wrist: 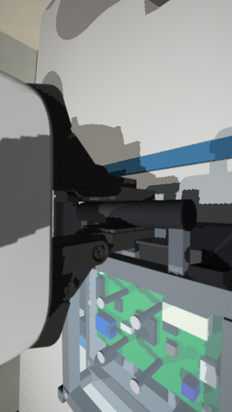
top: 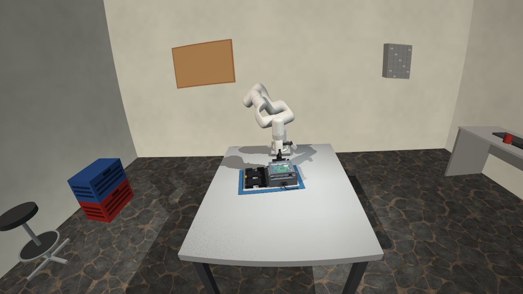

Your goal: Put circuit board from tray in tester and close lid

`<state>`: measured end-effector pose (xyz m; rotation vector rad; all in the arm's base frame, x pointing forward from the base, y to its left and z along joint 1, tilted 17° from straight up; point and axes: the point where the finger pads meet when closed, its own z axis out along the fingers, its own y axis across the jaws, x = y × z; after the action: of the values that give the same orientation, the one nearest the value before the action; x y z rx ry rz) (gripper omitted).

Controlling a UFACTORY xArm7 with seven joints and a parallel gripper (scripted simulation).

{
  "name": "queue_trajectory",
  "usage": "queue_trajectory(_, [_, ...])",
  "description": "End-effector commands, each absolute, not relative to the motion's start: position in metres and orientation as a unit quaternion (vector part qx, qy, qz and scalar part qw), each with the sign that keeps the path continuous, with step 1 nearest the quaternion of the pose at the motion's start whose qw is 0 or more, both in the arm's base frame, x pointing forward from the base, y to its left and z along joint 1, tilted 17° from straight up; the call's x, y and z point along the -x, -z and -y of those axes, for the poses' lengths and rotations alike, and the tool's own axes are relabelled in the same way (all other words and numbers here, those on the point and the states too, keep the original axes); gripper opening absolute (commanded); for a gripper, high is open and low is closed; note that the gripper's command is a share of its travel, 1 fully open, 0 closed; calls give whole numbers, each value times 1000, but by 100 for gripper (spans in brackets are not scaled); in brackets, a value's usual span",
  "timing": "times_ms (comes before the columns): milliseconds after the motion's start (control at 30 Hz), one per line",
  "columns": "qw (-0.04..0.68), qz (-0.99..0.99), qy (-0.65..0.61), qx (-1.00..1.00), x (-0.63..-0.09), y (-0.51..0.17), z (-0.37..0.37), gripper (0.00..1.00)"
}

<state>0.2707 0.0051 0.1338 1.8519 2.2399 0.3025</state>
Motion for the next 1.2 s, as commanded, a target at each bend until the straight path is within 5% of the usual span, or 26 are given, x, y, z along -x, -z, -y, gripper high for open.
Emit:
queue_trajectory(0, [110, -762, -103, -630, -271, -135, -5, 0])
queue_trajectory(1167, [110, -762, -103, -630, -272, -132, -5, 0])
